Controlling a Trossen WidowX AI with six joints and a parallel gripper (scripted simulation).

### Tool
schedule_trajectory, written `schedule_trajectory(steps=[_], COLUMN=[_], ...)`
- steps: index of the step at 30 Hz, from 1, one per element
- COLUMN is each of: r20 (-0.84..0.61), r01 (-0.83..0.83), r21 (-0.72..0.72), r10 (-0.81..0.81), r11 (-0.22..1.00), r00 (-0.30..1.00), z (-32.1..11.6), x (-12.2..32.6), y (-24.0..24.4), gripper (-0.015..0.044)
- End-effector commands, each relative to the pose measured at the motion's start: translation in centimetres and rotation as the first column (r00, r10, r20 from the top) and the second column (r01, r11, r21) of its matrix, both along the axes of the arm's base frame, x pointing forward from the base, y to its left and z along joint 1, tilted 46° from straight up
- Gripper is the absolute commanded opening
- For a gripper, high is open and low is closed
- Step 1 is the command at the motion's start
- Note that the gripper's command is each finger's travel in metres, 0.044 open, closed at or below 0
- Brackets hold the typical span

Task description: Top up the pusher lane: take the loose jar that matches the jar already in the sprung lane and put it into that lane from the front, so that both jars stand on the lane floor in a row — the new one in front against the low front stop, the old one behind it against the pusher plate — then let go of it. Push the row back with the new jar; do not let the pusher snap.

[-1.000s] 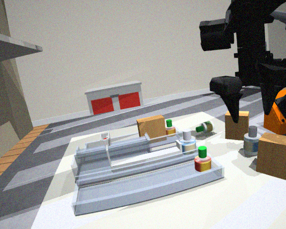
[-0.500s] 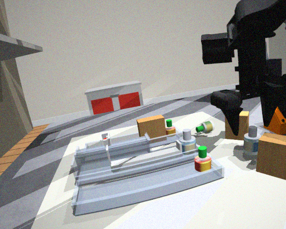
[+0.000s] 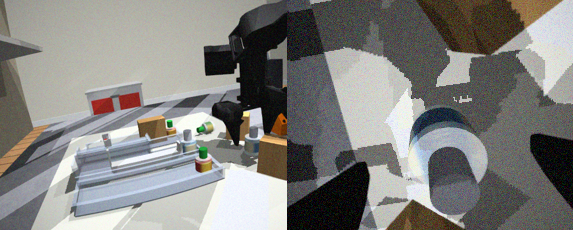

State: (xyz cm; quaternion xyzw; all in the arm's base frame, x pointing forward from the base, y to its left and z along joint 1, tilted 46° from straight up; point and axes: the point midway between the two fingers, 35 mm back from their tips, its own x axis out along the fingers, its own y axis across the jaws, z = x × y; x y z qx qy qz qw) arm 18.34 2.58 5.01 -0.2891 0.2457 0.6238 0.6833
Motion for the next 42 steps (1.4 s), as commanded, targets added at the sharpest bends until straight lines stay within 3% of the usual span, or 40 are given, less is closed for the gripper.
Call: schedule_trajectory(steps=[1, 12, 16, 21, 42], r20=[-0.005, -0.005, -0.005, -0.005, -0.008], r01=[0.002, 0.002, 0.002, 0.005, 0.002], r21=[0.008, 0.008, 0.008, 0.001, 0.006], r10=[-0.002, -0.002, -0.002, -0.005, -0.002], r11=[1.000, 1.000, 1.000, 1.000, 1.000], r00=[1.000, 1.000, 1.000, 1.000, 1.000], z=[-0.3, -0.3, -0.3, 0.5, 7.3], x=[-0.1, -0.1, -0.1, -0.1, -2.0], y=[0.5, 0.5, 0.5, -0.5, -6.5], gripper=[0.0440, 0.0151, 0.0125, 0.0000, 0.0000])
